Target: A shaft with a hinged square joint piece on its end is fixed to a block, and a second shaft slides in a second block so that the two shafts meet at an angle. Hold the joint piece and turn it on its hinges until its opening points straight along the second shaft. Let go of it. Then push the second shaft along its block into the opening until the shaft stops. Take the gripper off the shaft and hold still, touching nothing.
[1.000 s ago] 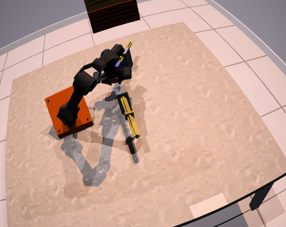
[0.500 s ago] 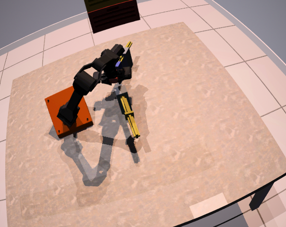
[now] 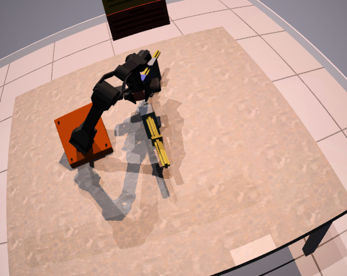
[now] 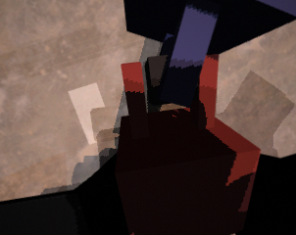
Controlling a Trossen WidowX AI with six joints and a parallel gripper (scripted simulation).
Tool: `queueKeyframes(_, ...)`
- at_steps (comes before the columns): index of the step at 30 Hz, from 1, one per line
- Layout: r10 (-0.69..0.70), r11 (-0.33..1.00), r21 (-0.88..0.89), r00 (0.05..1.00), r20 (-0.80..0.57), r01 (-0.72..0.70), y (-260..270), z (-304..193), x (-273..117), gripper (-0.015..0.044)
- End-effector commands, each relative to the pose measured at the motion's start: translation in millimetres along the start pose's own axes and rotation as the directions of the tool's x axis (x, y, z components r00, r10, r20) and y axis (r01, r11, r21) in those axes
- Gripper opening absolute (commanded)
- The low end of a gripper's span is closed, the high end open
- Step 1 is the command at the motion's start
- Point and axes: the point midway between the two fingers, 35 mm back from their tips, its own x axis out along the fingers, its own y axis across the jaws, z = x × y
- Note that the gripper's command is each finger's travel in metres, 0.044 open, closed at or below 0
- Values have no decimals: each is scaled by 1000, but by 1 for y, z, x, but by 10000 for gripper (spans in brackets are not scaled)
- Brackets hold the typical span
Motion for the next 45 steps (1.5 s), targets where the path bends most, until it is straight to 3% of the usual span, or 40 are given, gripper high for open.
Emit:
queueKeyframes(1,3,999,-48,998,-59,-6,-2,0,-3,0)
queueKeyframes(14,-15,985,-173,976,-215,-23,-8,0,-11,0)
queueKeyframes(33,-14,985,-170,977,-212,-22,-8,0,-11,0)
queueKeyframes(38,-14,985,-170,977,-212,-22,-8,0,-11,131)
queueKeyframes(41,-14,985,-170,977,-212,-22,-8,0,-11,147)
queueKeyframes(45,-14,985,-170,977,-212,-22,-8,0,-11,252)
